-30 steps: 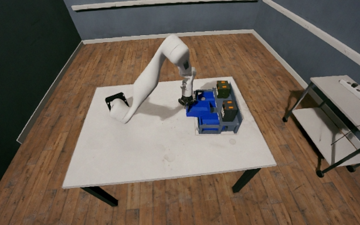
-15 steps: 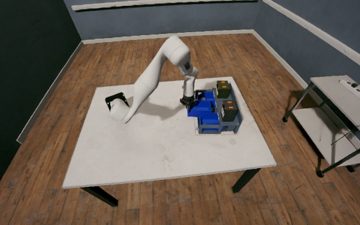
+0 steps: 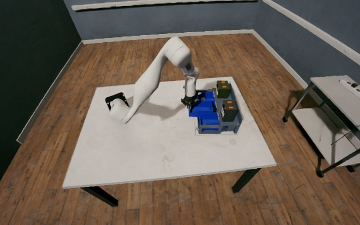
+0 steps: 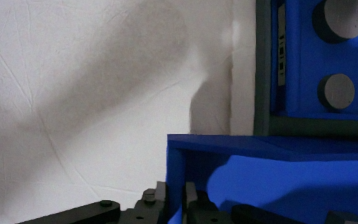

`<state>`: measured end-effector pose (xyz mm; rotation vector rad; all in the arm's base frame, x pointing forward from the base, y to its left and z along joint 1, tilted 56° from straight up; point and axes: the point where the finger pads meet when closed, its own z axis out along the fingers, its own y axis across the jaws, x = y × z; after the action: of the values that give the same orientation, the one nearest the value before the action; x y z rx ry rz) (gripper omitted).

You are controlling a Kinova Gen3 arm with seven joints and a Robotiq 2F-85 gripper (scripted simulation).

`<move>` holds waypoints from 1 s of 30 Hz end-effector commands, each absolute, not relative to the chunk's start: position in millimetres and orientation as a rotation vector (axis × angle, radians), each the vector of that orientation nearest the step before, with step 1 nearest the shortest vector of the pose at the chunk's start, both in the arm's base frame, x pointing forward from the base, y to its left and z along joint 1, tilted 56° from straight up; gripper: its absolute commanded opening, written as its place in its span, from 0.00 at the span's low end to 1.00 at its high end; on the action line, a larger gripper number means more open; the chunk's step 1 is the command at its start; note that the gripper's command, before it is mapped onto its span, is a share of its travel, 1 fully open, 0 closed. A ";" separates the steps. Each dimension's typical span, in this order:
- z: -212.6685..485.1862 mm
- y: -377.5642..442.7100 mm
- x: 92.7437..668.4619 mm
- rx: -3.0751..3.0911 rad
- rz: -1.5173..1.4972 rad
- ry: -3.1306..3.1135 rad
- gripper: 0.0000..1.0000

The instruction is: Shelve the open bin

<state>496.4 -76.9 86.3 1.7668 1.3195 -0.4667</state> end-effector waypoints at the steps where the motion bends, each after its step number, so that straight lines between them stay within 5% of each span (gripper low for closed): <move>1: 86.7 -75.2 497.3 1.766 -0.463 1.322 0.10; 30: 94.6 -77.2 514.6 1.766 -0.463 1.322 0.10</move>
<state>513.7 -79.1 94.4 1.7662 1.3192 -0.4665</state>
